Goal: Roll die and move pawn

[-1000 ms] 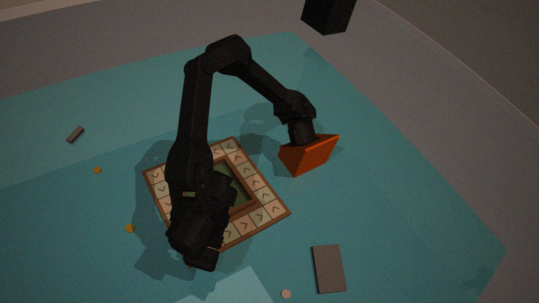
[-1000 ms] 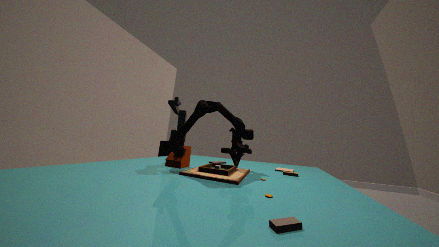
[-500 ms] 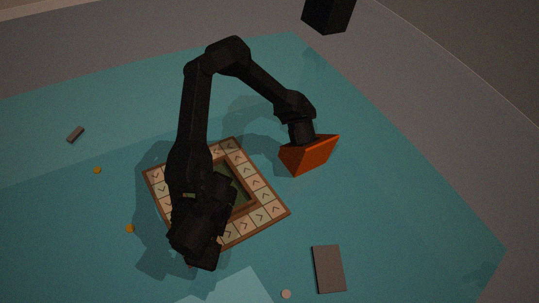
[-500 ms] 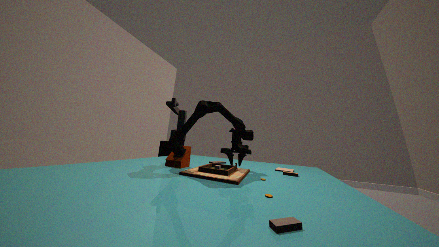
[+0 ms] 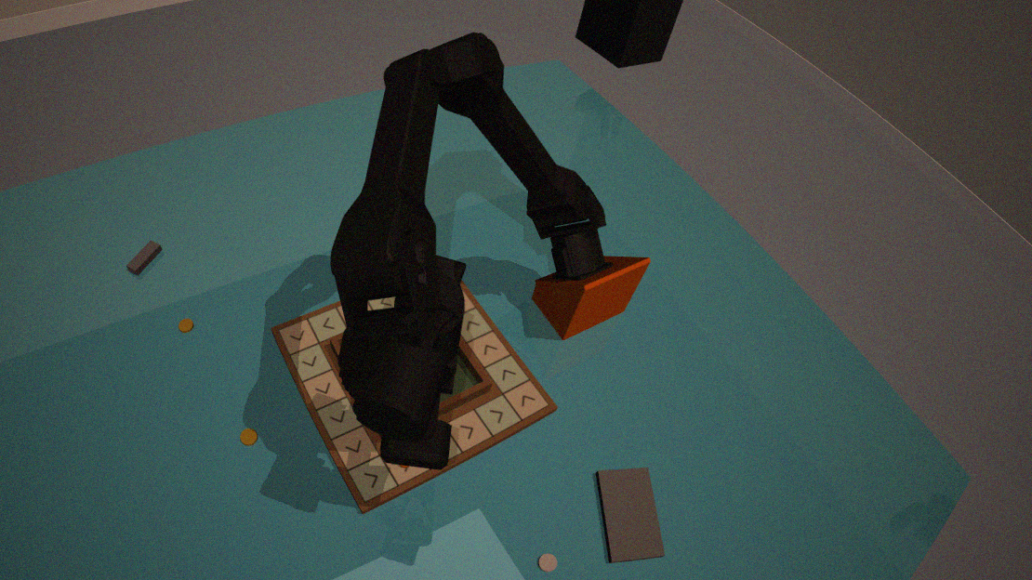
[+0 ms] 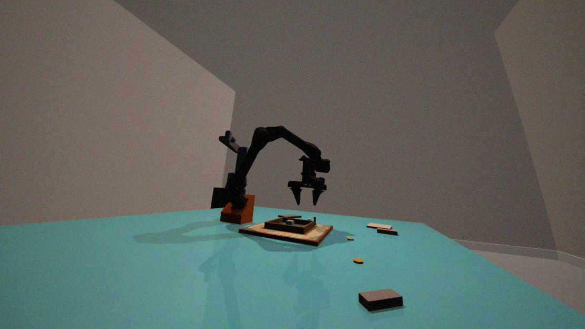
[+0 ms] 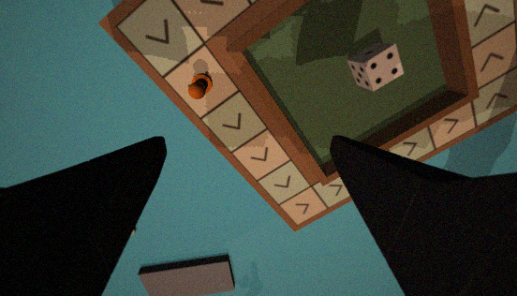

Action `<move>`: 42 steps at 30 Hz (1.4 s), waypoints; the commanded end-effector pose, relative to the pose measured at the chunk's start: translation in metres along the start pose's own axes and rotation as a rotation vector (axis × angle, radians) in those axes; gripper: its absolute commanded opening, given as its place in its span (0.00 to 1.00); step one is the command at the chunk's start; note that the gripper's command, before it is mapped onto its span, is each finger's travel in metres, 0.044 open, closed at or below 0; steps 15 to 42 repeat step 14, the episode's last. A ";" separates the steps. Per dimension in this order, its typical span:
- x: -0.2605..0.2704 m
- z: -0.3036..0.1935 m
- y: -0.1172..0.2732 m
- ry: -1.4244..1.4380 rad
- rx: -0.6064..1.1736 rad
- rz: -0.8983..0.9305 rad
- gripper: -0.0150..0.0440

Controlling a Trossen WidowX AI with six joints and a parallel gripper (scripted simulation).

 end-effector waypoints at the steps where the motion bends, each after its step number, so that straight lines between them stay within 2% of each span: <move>1: -0.046 -0.006 0.031 0.167 0.000 0.022 1.00; 9: -0.152 -0.022 0.049 0.553 -0.004 0.010 1.00; 10: -0.114 -0.016 0.048 0.415 -0.008 0.018 1.00; 42: -0.114 -0.016 0.048 0.415 -0.008 0.018 1.00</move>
Point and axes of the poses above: the point midway between the two fingers, 35 mm back from their tips, its own y axis back along the fingers, its own x axis across the jaws, z = x × y, the point moved 8 cm from there along y, back along the fingers, and after that the axes turned 12 degrees about -y, right-handed, at the moved point
